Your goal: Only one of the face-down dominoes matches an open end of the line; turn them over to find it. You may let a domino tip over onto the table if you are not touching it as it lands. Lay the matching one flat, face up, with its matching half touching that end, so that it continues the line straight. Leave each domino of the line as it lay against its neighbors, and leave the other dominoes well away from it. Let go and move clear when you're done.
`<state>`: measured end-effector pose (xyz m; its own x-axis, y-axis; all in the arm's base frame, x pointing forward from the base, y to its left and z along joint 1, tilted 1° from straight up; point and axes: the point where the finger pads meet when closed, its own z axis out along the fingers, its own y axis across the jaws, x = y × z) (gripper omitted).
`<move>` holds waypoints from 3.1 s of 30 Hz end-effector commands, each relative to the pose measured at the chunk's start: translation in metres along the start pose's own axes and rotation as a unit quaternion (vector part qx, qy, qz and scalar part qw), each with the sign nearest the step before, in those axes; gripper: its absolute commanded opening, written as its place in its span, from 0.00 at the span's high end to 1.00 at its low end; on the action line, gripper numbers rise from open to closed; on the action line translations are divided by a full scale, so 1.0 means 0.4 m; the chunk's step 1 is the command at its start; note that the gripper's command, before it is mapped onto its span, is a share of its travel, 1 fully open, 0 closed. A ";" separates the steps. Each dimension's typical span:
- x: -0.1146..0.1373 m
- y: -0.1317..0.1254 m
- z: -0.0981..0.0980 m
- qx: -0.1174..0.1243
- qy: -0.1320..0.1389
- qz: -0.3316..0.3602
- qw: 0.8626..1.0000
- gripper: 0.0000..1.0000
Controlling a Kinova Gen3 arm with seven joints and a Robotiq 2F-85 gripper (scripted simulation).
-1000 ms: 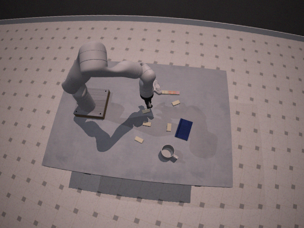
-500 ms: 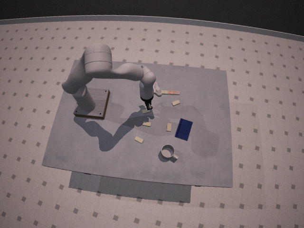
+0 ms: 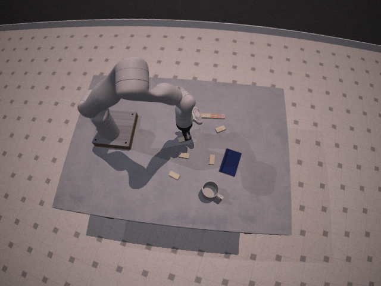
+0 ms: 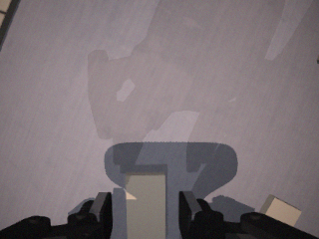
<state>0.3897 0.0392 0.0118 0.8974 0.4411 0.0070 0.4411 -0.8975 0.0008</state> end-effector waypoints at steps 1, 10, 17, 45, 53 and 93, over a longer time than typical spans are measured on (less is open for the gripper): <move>0.001 0.000 0.015 0.000 0.001 0.000 1.000 0.53; 0.001 0.001 0.041 0.000 0.001 0.000 1.000 0.53; 0.001 0.001 0.046 0.000 0.001 0.000 1.000 0.53; 0.001 0.001 0.047 0.000 0.001 0.000 1.000 0.53; 0.001 0.001 0.047 0.000 0.001 0.000 1.000 0.53; 0.003 0.001 0.047 0.000 0.001 0.000 1.000 0.53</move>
<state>0.3905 0.0393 -0.0076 0.8973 0.4413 0.0073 0.4413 -0.8974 0.0010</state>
